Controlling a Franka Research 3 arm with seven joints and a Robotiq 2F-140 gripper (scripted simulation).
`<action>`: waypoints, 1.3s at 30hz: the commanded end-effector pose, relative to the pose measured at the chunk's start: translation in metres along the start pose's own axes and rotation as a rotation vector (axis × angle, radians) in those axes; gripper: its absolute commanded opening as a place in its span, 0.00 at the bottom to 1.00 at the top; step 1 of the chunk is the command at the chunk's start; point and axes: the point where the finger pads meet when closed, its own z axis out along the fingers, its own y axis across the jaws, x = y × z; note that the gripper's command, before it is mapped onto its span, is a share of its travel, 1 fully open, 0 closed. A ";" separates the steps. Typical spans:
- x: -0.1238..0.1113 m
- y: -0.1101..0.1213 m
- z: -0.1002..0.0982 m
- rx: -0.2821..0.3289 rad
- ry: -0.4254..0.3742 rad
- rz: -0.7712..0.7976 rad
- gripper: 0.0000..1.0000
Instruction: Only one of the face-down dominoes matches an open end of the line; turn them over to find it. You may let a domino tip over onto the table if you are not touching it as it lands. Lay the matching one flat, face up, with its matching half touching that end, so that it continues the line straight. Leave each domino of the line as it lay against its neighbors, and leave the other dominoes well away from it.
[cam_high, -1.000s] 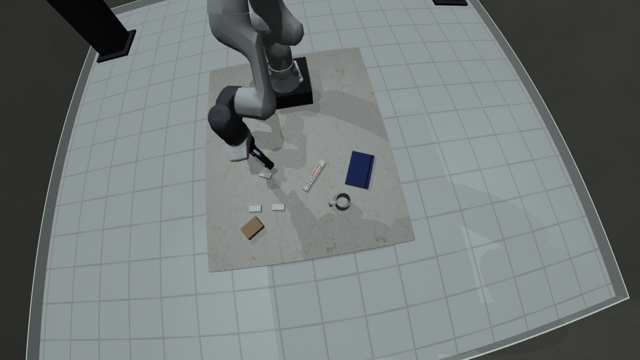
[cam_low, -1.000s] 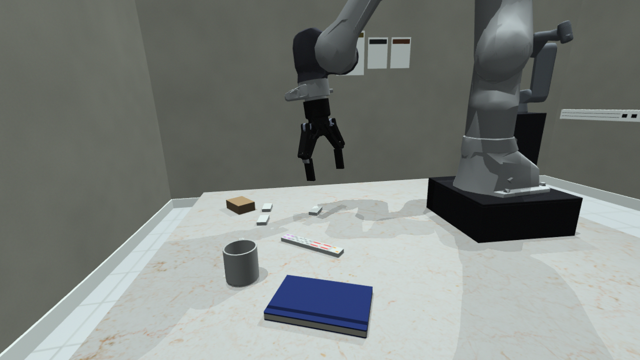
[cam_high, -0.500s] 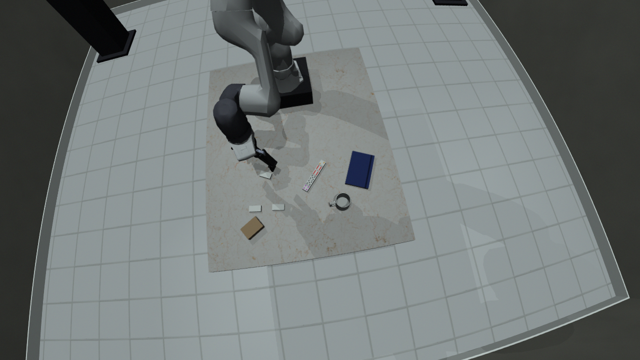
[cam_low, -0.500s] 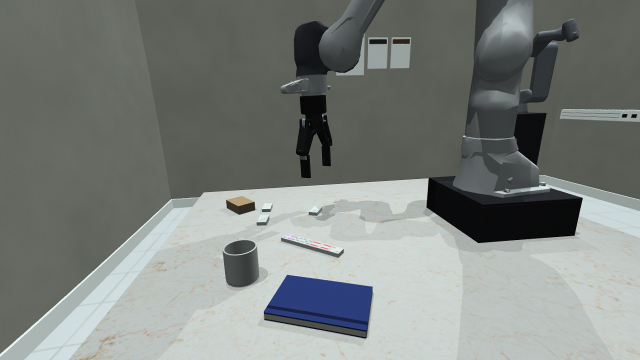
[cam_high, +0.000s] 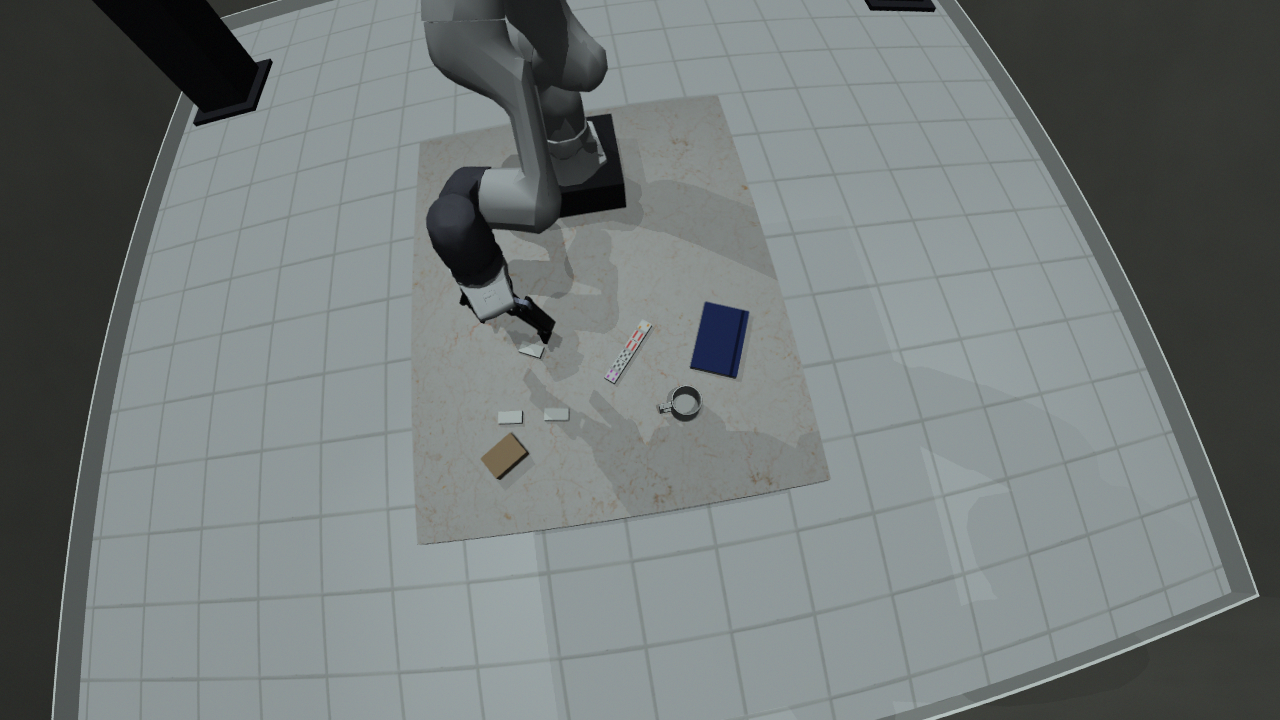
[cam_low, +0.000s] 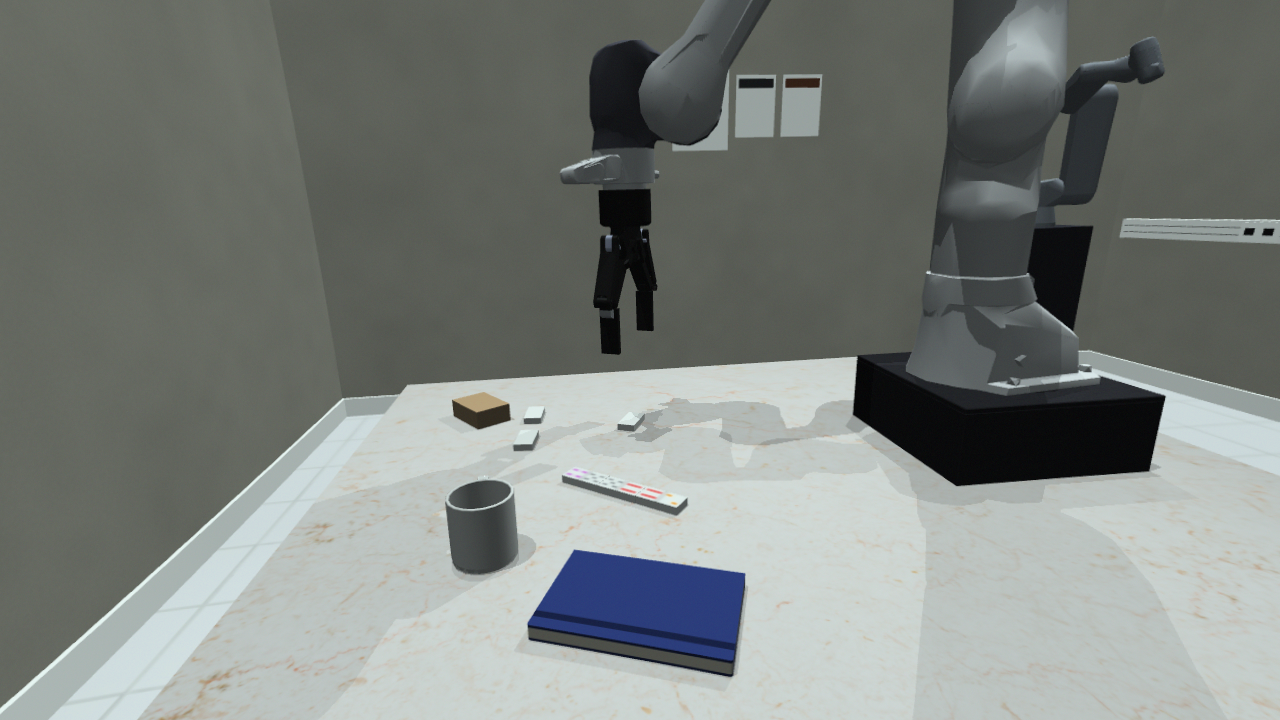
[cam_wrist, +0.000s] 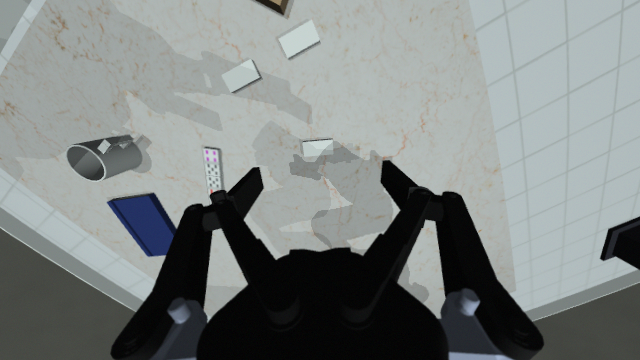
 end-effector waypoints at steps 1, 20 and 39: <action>0.001 -0.001 0.000 0.005 0.003 -0.027 1.00; 0.001 -0.001 0.000 0.005 0.003 -0.027 1.00; 0.000 0.010 0.019 0.040 -0.017 0.583 1.00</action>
